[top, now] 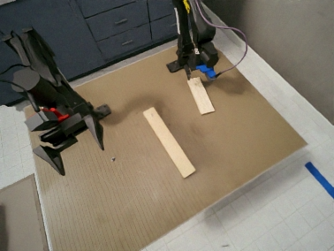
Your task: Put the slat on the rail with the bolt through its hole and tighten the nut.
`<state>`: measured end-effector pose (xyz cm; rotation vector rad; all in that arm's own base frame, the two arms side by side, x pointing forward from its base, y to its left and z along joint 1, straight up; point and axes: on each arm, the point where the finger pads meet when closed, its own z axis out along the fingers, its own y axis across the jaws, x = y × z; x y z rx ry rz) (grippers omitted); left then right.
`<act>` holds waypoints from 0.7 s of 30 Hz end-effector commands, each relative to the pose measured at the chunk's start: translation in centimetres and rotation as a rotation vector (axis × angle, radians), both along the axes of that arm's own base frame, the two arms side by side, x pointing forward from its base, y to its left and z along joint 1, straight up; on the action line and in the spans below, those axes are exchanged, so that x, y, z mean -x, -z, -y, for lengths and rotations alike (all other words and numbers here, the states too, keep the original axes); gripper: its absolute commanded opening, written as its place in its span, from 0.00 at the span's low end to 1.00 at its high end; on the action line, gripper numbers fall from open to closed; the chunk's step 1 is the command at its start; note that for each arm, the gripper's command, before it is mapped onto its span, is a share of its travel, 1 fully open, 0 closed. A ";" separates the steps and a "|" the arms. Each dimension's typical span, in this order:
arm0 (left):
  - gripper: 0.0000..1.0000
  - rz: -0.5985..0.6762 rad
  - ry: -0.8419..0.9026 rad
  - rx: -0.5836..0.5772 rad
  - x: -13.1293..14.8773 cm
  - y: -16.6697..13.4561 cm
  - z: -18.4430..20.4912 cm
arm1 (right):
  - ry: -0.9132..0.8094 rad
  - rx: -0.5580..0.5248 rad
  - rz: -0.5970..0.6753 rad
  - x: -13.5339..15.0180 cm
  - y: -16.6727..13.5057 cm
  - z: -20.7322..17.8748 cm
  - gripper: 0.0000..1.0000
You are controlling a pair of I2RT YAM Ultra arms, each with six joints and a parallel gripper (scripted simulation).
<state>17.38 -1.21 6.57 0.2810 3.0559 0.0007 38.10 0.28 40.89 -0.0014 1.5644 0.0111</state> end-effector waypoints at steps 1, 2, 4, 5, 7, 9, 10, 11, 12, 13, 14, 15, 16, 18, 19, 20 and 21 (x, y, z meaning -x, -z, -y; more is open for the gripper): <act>1.00 -0.088 0.019 -0.010 2.2 0.7 0.0 | 0.008 0.006 0.006 0.0 -0.3 0.2 1.00; 1.00 -0.087 0.015 -0.010 2.3 0.7 0.0 | 0.008 0.006 0.006 0.0 -0.3 0.2 1.00; 1.00 -0.090 0.015 -0.010 2.4 0.7 0.0 | 0.008 0.006 0.006 0.0 -0.3 0.2 1.00; 1.00 -0.090 0.015 -0.010 2.4 0.7 0.0 | 0.008 0.006 0.006 0.0 -0.3 0.2 1.00; 1.00 -0.090 0.015 -0.010 2.4 0.7 0.0 | 0.008 0.006 0.006 0.0 -0.3 0.2 1.00; 1.00 -0.090 0.015 -0.010 2.4 0.7 0.0 | 0.008 0.006 0.006 0.0 -0.3 0.2 1.00; 1.00 -0.090 0.015 -0.010 2.4 0.7 0.0 | 0.008 0.006 0.006 0.0 -0.3 0.2 1.00; 1.00 -0.090 0.015 -0.010 2.4 0.7 0.0 | 0.008 0.006 0.006 0.0 -0.3 0.2 1.00; 1.00 -0.090 0.015 -0.010 2.4 0.7 0.0 | 0.008 0.006 0.006 0.0 -0.3 0.2 1.00; 1.00 -0.090 0.015 -0.010 2.4 0.7 0.0 | 0.008 0.006 0.006 0.0 -0.3 0.2 1.00; 1.00 -0.077 0.015 -0.009 2.1 0.7 0.0 | 0.008 0.006 0.006 0.0 -0.3 0.2 1.00; 1.00 -0.080 0.015 -0.010 2.1 0.8 0.0 | 0.008 0.006 0.006 0.0 -0.3 0.2 1.00; 1.00 -0.079 0.015 -0.009 2.0 0.9 0.0 | 0.008 0.006 0.006 0.0 -0.3 0.2 1.00; 1.00 -0.079 0.015 -0.009 2.0 0.9 0.0 | 0.008 0.006 0.006 0.0 -0.3 0.2 1.00; 1.00 -0.079 0.015 -0.009 2.0 1.1 0.0 | 0.008 0.006 0.006 0.0 -0.3 0.2 1.00; 1.00 -0.079 0.015 -0.009 2.0 1.2 0.0 | 0.008 0.006 0.006 0.0 -0.3 0.2 1.00; 1.00 -0.078 0.015 -0.009 2.0 1.3 0.0 | 0.008 0.006 0.006 0.0 -0.3 0.2 1.00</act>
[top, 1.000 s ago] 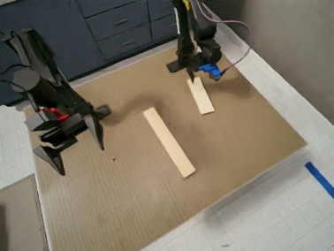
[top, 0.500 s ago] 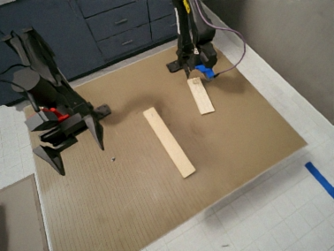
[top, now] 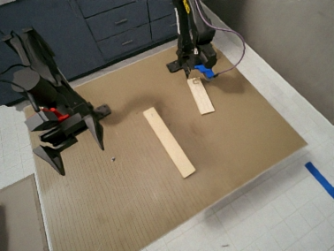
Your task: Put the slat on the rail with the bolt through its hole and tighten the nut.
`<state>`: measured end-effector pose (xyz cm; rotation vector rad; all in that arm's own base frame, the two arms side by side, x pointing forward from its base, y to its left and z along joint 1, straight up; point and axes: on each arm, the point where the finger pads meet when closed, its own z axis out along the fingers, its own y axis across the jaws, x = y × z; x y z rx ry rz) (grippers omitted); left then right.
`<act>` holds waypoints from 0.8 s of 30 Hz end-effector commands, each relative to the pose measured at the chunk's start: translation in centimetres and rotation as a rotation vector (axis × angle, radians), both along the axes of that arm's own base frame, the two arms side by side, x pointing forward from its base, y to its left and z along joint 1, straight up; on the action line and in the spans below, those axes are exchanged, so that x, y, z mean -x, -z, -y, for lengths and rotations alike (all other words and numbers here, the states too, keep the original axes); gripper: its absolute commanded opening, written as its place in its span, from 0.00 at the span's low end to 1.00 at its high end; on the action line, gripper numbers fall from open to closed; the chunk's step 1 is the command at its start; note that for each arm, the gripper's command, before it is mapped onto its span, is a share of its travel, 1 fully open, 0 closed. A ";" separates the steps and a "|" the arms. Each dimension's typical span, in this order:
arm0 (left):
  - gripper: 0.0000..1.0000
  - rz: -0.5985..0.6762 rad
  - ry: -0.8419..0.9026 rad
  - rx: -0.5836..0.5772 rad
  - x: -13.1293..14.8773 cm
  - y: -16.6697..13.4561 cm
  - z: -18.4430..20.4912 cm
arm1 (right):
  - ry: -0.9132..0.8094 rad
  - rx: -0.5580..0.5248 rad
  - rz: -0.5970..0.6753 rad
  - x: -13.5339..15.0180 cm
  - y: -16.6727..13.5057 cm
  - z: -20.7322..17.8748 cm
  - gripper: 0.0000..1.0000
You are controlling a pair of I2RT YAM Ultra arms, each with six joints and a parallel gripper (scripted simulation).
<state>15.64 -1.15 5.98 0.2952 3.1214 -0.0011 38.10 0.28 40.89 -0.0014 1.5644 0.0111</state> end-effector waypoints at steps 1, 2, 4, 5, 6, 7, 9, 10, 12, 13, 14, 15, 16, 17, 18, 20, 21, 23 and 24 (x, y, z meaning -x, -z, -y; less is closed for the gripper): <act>1.00 -0.012 0.010 -0.004 0.2 0.9 0.1 | 0.008 0.006 0.006 0.0 -0.3 0.2 1.00; 1.00 -0.012 0.010 -0.004 0.2 1.0 0.1 | 0.008 0.006 0.006 0.0 -0.3 0.2 1.00; 1.00 -0.011 0.010 -0.004 0.2 1.3 0.1 | 0.008 0.006 0.006 0.0 -0.3 0.2 1.00; 1.00 -0.011 0.010 -0.004 0.2 1.4 0.1 | 0.008 0.006 0.006 0.0 -0.3 0.2 1.00; 1.00 -0.011 0.010 -0.004 0.1 1.5 0.1 | 0.008 0.006 0.006 0.0 -0.3 0.2 1.00; 1.00 -0.011 0.010 -0.004 0.1 1.7 0.1 | 0.008 0.006 0.006 0.0 -0.3 0.2 1.00; 1.00 -0.011 0.010 -0.004 0.1 1.9 0.1 | 0.008 0.006 0.006 0.0 -0.3 0.2 1.00; 1.00 -0.010 0.010 -0.004 0.1 2.1 0.1 | 0.008 0.006 0.006 0.0 -0.3 0.2 1.00; 1.00 -0.010 0.010 -0.004 0.1 2.3 0.1 | 0.008 0.006 0.006 0.0 -0.3 0.2 1.00; 1.00 -0.010 0.010 -0.004 0.1 2.3 0.1 | 0.008 0.006 0.006 0.0 -0.3 0.2 1.00; 1.00 -0.010 0.010 -0.004 0.1 2.3 0.1 | 0.008 0.006 0.006 0.0 -0.3 0.2 1.00; 1.00 -0.010 0.010 -0.004 0.1 2.5 0.1 | 0.008 0.006 0.006 0.0 -0.3 0.2 1.00; 1.00 -0.010 0.010 -0.004 0.1 2.6 0.1 | 0.008 0.006 0.006 0.0 -0.3 0.2 1.00; 1.00 -0.010 0.010 -0.004 0.1 2.7 0.1 | 0.008 0.006 0.006 0.0 -0.3 0.2 1.00; 1.00 -0.010 0.010 -0.004 0.1 2.9 0.1 | 0.008 0.006 0.006 0.0 -0.3 0.2 1.00; 1.00 -0.010 0.010 -0.004 0.1 3.1 0.1 | 0.008 0.006 0.006 0.0 -0.3 0.2 1.00; 1.00 -0.009 0.010 -0.004 0.1 3.3 0.1 | 0.008 0.006 0.006 0.0 -0.3 0.2 1.00; 1.00 -0.009 0.010 -0.004 0.1 3.5 0.1 | 0.008 0.006 0.006 0.0 -0.3 0.2 1.00; 1.00 -0.009 0.010 -0.004 0.1 3.7 0.1 | 0.008 0.006 0.006 0.0 -0.3 0.2 1.00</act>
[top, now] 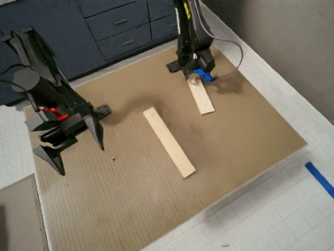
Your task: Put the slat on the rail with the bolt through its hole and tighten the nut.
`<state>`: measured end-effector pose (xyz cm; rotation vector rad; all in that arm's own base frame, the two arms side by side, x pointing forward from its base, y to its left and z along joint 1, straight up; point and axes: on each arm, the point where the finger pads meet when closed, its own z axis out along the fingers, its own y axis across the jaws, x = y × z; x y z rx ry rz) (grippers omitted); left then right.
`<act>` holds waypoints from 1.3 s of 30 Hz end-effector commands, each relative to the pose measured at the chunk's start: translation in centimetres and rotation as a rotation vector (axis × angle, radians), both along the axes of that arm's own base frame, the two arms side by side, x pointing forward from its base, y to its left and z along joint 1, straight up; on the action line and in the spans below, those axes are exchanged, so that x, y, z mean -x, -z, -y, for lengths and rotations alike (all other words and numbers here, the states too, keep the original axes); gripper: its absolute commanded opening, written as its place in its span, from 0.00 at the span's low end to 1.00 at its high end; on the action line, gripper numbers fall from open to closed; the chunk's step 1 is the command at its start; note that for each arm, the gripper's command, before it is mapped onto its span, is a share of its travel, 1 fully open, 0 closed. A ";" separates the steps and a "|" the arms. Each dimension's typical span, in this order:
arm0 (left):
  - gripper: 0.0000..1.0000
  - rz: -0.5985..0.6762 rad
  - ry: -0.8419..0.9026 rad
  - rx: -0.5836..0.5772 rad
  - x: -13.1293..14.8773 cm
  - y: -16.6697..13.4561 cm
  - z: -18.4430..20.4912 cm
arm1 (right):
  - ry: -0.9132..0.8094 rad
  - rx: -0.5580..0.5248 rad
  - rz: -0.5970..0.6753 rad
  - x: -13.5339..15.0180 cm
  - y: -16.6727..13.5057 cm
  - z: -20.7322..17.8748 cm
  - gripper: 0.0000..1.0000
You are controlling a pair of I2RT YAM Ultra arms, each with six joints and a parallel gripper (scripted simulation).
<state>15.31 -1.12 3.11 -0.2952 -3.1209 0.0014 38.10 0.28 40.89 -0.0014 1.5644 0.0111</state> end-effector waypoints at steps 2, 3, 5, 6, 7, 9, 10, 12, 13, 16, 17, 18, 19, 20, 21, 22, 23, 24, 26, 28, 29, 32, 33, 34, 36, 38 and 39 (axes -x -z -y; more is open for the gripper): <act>1.00 0.004 0.010 -0.003 -0.2 1.1 0.1 | 0.008 0.006 0.006 0.0 -0.3 0.2 1.00; 1.00 0.004 0.010 -0.003 -0.2 1.2 0.1 | 0.008 0.006 0.006 0.0 -0.3 0.2 1.00; 1.00 0.004 0.010 -0.003 -0.2 1.5 0.1 | 0.008 0.006 0.006 0.0 -0.3 0.2 1.00; 1.00 0.004 0.010 -0.003 -0.2 1.5 0.1 | 0.008 0.006 0.006 0.0 -0.3 0.2 1.00; 1.00 0.004 0.010 -0.003 -0.2 1.5 0.1 | 0.008 0.006 0.006 0.0 -0.3 0.2 1.00; 1.00 0.004 0.010 -0.003 -0.2 1.7 0.1 | 0.008 0.006 0.006 0.0 -0.3 0.2 1.00; 1.00 0.004 0.010 -0.003 -0.2 1.9 0.1 | 0.008 0.006 0.006 0.0 -0.3 0.2 1.00; 1.00 0.004 0.010 -0.003 -0.1 2.1 0.1 | 0.008 0.006 0.006 0.0 -0.3 0.2 1.00; 1.00 0.005 0.010 -0.003 -0.1 2.2 0.1 | 0.008 0.006 0.006 0.0 -0.3 0.2 1.00; 1.00 0.006 0.010 -0.002 -0.2 2.3 0.1 | 0.008 0.006 0.006 0.0 -0.3 0.2 1.00; 1.00 0.006 0.010 -0.002 -0.2 2.3 0.1 | 0.008 0.006 0.006 0.0 -0.3 0.2 1.00; 1.00 0.006 0.010 -0.002 -0.2 2.3 0.1 | 0.008 0.006 0.006 0.0 -0.3 0.2 1.00; 1.00 0.006 0.010 -0.002 -0.2 2.3 0.1 | 0.008 0.006 0.006 0.0 -0.3 0.2 1.00; 1.00 0.006 0.010 -0.002 -0.2 2.3 0.1 | 0.008 0.006 0.006 0.0 -0.3 0.2 1.00; 1.00 0.006 0.010 -0.002 -0.2 2.3 0.1 | 0.008 0.006 0.006 0.0 -0.3 0.2 1.00; 1.00 0.006 0.010 -0.002 -0.2 2.3 0.1 | 0.008 0.006 0.006 0.0 -0.3 0.2 1.00; 1.00 0.006 0.010 -0.002 -0.2 2.3 0.1 | 0.008 0.006 0.006 0.0 -0.3 0.2 1.00; 1.00 0.006 0.010 -0.002 -0.2 2.3 0.1 | 0.008 0.006 0.006 0.0 -0.3 0.2 1.00; 1.00 0.006 0.010 -0.002 -0.2 2.3 0.1 | 0.008 0.006 0.006 0.0 -0.3 0.2 1.00; 1.00 0.006 0.010 -0.002 -0.2 2.3 0.1 | 0.008 0.006 0.006 0.0 -0.3 0.2 1.00; 1.00 0.006 0.010 -0.002 -0.2 2.3 0.1 | 0.008 0.006 0.006 0.0 -0.3 0.2 1.00; 1.00 0.013 0.003 0.000 -0.3 1.9 0.1 | 0.008 0.006 0.006 0.0 -0.3 0.2 1.00; 1.00 0.013 0.003 0.000 -0.3 1.9 0.1 | 0.008 0.006 0.006 0.0 -0.3 0.2 1.00; 1.00 0.013 0.003 0.000 -0.3 1.9 0.1 | 0.008 0.006 0.006 0.0 -0.3 0.2 1.00; 1.00 0.013 0.003 0.000 -0.3 1.9 0.1 | 0.008 0.006 0.006 0.0 -0.3 0.2 1.00; 1.00 0.013 0.003 0.000 -0.3 1.9 0.1 | 0.008 0.006 0.006 0.0 -0.3 0.2 1.00; 1.00 0.013 0.003 0.000 -0.3 1.9 0.1 | 0.008 0.006 0.006 0.0 -0.3 0.2 1.00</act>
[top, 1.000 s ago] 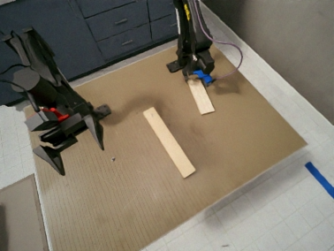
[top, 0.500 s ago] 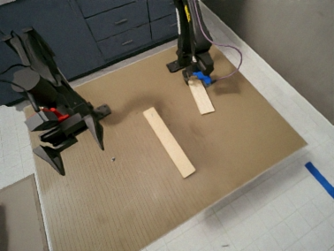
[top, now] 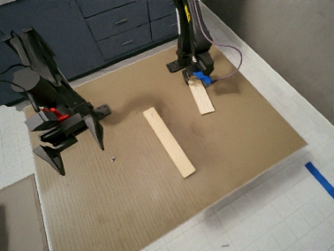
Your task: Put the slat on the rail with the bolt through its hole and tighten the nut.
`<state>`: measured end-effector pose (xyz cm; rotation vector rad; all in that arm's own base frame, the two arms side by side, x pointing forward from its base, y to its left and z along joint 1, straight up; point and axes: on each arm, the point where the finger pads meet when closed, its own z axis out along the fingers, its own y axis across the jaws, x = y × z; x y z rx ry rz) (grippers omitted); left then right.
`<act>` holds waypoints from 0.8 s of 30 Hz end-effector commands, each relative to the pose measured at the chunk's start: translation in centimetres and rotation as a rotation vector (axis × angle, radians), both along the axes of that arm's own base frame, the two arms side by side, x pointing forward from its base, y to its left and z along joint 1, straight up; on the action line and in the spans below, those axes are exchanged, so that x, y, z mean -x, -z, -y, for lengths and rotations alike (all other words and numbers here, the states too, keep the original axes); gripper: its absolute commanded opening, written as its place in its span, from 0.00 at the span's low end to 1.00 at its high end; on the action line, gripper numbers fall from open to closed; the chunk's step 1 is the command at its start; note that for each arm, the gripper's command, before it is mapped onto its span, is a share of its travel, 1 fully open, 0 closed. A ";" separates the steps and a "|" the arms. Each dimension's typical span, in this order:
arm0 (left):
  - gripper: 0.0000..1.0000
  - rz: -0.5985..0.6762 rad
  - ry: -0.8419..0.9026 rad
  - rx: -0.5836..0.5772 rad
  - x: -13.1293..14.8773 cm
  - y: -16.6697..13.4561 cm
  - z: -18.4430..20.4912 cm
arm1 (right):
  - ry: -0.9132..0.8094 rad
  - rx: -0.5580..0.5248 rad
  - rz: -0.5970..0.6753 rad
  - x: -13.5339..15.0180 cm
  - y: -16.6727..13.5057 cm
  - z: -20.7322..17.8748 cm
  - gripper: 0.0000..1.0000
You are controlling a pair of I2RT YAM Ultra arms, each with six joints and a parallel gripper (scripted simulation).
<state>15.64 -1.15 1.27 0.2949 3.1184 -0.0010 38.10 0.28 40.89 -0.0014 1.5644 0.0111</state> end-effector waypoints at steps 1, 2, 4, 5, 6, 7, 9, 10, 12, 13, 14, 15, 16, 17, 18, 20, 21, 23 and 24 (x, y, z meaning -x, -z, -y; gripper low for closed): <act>1.00 -0.003 0.003 -0.001 0.0 0.1 0.0 | 0.008 0.006 0.006 0.0 -0.3 0.2 1.00; 1.00 -0.003 0.003 -0.001 0.0 0.1 0.0 | 0.008 0.006 0.006 0.0 -0.3 0.2 1.00; 0.77 0.002 0.002 0.000 -0.1 0.0 0.0 | 0.008 0.006 0.006 0.0 -0.3 0.2 1.00; 0.76 0.004 0.001 0.000 -0.1 -0.1 0.0 | 0.008 0.006 0.006 0.0 -0.3 0.2 1.00; 0.74 0.007 0.000 0.000 -0.2 -0.1 0.0 | 0.008 0.006 0.006 0.0 -0.3 0.2 1.00; 0.73 0.007 0.000 0.000 -0.2 -0.1 0.0 | 0.008 0.006 0.006 0.0 -0.3 0.2 1.00; 0.72 0.007 0.000 0.000 -0.2 -0.1 0.0 | 0.008 0.006 0.006 0.0 -0.3 0.2 1.00; 0.72 0.007 0.000 0.000 -0.2 -0.1 0.0 | 0.008 0.006 0.006 0.0 -0.3 0.2 1.00; 0.72 0.007 0.000 0.000 -0.2 -0.1 0.0 | 0.008 0.006 0.006 0.0 -0.3 0.2 1.00; 0.72 0.007 0.000 0.000 -0.2 -0.1 0.0 | 0.008 0.006 0.006 0.0 -0.3 0.2 1.00; 0.72 0.007 0.000 0.000 -0.2 -0.1 0.0 | 0.008 0.006 0.006 0.0 -0.3 0.2 1.00; 0.72 0.007 0.000 0.000 -0.2 -0.1 0.0 | 0.008 0.006 0.006 0.0 -0.3 0.2 1.00; 0.72 0.007 0.000 0.000 -0.2 -0.1 0.0 | 0.008 0.006 0.006 0.0 -0.3 0.2 1.00; 0.72 0.007 0.000 0.000 -0.2 -0.1 0.0 | 0.008 0.006 0.006 0.0 -0.3 0.2 1.00; 0.72 0.007 0.000 0.000 -0.2 -0.1 0.0 | 0.008 0.006 0.006 0.0 -0.3 0.2 1.00; 0.72 0.007 0.000 0.000 -0.2 -0.1 0.0 | 0.008 0.006 0.006 0.0 -0.3 0.2 1.00; 0.72 0.007 0.000 0.000 -0.2 -0.1 0.0 | 0.008 0.006 0.006 0.0 -0.3 0.2 1.00; 0.72 0.007 0.000 0.000 -0.2 -0.1 0.0 | 0.008 0.006 0.006 0.0 -0.3 0.2 1.00; 0.72 0.007 0.000 0.000 -0.2 -0.1 0.0 | 0.008 0.006 0.006 0.0 -0.3 0.2 1.00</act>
